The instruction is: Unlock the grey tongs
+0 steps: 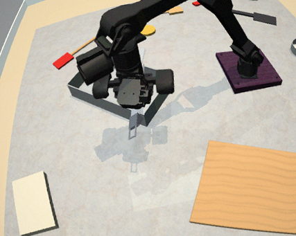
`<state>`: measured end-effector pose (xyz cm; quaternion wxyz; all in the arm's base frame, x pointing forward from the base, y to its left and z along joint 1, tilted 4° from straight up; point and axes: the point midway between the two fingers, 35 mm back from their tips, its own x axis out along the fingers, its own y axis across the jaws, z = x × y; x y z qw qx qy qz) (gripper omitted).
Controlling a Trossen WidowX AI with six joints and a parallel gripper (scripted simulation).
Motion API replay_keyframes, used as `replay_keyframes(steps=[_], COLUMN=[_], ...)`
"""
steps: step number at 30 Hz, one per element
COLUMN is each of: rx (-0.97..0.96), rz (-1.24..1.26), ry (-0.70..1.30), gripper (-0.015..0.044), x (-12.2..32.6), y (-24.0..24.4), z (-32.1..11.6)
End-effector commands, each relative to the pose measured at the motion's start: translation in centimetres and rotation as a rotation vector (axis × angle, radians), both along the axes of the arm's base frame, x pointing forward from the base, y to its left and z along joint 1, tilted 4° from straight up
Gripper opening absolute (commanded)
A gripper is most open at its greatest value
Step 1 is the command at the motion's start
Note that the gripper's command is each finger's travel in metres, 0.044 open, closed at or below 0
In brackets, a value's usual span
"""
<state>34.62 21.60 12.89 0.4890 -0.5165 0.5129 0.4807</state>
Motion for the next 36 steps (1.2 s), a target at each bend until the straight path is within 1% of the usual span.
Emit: replay_keyframes(steps=[1, 15, 25, 36], rx=[0.014, 0.022, 0.024, 0.034], rz=[0.107, 0.405, 0.471, 0.725], ry=[-0.002, 0.017, 0.021, 0.032], gripper=[-0.0150, -0.0150, -0.0150, -0.0150], x=[-1.6, -8.0, -9.6, -15.9], y=[2.9, 10.2, 11.5, 15.6], z=[1.0, 2.6, 2.8, 2.8])
